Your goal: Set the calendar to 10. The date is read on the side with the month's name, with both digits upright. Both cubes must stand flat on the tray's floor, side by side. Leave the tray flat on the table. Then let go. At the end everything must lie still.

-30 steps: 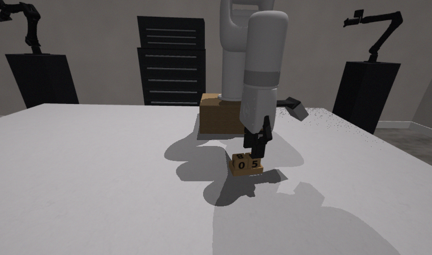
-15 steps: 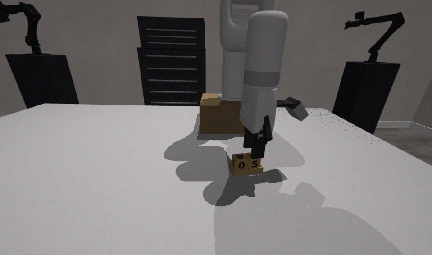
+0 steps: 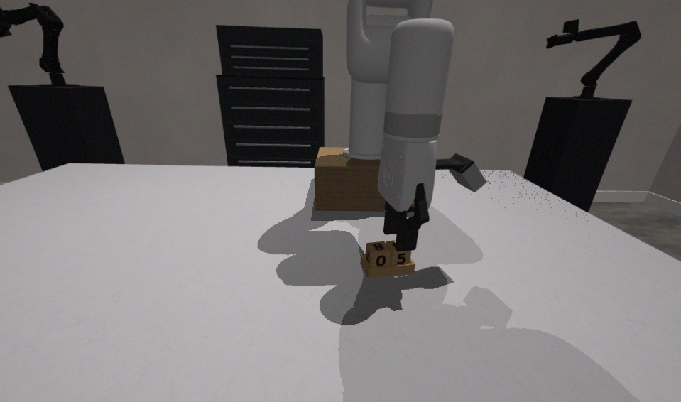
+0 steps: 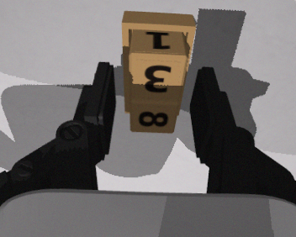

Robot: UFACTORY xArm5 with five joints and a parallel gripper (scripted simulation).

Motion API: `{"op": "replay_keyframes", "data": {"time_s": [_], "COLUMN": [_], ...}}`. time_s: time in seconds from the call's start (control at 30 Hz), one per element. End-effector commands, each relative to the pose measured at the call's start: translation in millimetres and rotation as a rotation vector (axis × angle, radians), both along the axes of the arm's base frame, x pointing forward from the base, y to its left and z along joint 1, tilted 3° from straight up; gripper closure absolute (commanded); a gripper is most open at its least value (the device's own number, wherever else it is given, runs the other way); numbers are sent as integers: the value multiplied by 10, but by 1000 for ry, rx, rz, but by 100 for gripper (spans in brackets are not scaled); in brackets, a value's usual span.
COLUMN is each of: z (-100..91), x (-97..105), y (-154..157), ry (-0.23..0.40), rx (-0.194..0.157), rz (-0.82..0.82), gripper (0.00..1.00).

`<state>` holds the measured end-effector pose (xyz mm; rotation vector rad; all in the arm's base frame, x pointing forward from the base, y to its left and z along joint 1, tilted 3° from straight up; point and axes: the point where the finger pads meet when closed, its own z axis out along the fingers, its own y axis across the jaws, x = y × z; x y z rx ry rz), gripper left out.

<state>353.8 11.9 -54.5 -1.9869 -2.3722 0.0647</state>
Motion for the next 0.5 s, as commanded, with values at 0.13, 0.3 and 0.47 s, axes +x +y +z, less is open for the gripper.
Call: {"op": "replay_keyframes", "data": {"time_s": [0.13,0.3,0.47], "z": [-84,-153,-212], "x": [4,-1,-4], "y": [0,0,-1], "ry": [-3,-3,-3], "rx": [0,0,0], "rz": [0,0,0], "gripper": [51,51,51]}}
